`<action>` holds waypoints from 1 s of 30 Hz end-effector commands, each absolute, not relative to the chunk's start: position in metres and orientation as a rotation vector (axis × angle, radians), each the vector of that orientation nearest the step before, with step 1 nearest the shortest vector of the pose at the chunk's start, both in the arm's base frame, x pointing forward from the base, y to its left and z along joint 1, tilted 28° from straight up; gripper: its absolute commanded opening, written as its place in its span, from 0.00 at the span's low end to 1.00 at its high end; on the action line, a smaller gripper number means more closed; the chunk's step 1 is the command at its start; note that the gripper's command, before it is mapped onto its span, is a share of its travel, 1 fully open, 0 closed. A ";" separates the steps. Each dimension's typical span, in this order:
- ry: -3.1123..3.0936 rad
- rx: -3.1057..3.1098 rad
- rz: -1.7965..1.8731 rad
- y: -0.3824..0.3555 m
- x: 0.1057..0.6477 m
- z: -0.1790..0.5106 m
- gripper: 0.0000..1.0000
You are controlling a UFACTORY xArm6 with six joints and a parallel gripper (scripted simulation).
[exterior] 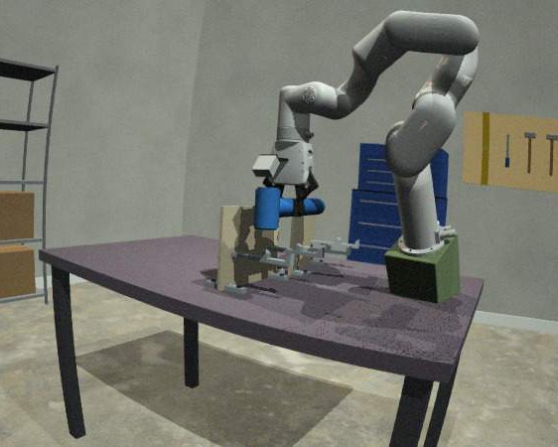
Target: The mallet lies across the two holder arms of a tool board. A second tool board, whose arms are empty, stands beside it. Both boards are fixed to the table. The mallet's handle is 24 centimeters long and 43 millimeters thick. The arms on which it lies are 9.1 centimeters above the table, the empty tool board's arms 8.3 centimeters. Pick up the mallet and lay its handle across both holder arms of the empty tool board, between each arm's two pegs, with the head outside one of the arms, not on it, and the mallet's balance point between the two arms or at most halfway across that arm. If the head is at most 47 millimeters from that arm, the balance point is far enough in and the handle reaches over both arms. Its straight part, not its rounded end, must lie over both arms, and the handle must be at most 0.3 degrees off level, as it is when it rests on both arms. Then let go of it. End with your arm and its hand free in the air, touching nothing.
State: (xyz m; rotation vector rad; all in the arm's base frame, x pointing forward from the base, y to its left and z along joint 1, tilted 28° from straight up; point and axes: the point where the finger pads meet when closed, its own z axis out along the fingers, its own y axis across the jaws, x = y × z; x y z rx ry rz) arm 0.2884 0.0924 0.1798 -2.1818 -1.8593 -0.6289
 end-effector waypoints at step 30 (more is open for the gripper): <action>-1.871 -2.197 -0.582 -0.124 0.280 0.076 0.00</action>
